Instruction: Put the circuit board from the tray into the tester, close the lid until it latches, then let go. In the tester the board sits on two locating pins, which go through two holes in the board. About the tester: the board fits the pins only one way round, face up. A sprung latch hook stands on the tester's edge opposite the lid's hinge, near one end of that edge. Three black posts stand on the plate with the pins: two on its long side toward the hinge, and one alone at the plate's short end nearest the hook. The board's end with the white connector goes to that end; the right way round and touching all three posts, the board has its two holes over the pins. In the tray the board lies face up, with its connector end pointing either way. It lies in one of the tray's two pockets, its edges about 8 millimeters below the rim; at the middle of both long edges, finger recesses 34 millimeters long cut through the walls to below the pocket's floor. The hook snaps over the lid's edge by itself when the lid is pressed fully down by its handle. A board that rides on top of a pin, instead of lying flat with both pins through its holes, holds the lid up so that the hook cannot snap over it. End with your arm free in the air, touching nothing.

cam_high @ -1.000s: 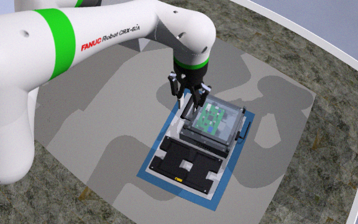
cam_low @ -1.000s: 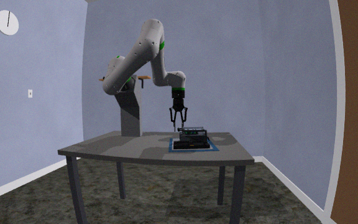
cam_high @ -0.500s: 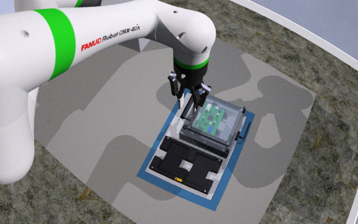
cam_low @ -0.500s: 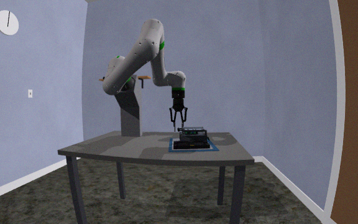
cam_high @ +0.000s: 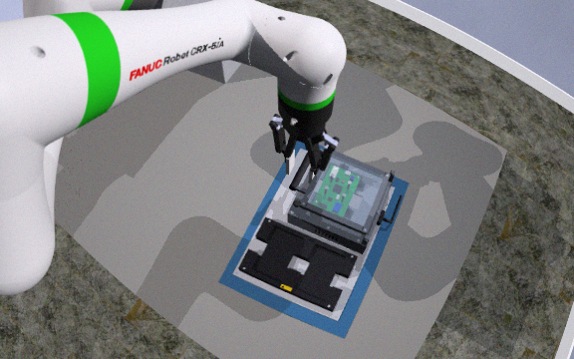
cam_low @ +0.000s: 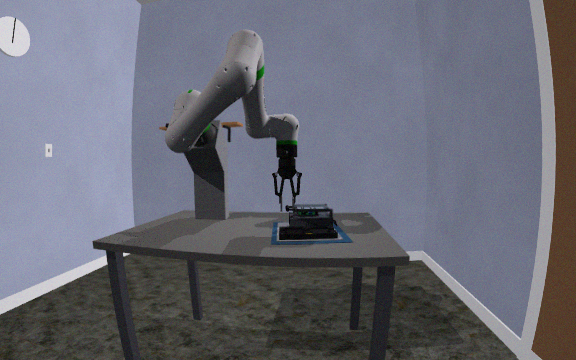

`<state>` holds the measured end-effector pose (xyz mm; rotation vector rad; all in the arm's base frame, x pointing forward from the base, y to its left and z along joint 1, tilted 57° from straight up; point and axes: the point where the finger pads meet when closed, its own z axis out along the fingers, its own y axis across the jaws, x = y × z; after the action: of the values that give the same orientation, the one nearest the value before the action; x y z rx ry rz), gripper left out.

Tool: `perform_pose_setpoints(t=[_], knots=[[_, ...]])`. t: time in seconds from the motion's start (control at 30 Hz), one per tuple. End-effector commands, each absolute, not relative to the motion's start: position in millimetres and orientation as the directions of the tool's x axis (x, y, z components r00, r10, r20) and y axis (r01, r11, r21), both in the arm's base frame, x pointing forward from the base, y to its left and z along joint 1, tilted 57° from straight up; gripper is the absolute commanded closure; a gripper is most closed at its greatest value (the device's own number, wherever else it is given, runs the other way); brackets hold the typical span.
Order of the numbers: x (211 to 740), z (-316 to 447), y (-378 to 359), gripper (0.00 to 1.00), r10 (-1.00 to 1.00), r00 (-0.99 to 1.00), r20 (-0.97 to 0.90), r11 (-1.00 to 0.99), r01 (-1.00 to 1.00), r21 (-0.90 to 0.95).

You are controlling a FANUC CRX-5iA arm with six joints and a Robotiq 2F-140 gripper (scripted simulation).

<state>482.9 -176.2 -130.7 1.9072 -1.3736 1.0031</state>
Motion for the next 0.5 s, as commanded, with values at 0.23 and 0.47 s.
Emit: perform_pose_setpoints(t=[0.23, 0.47], knots=[[481, -125, -167, 0.70, -0.518, 0.188, 0.834, -0.304, -0.952, 0.026], [477, -116, -154, 0.70, -0.518, 0.188, 0.834, -0.304, -0.952, 0.026]])
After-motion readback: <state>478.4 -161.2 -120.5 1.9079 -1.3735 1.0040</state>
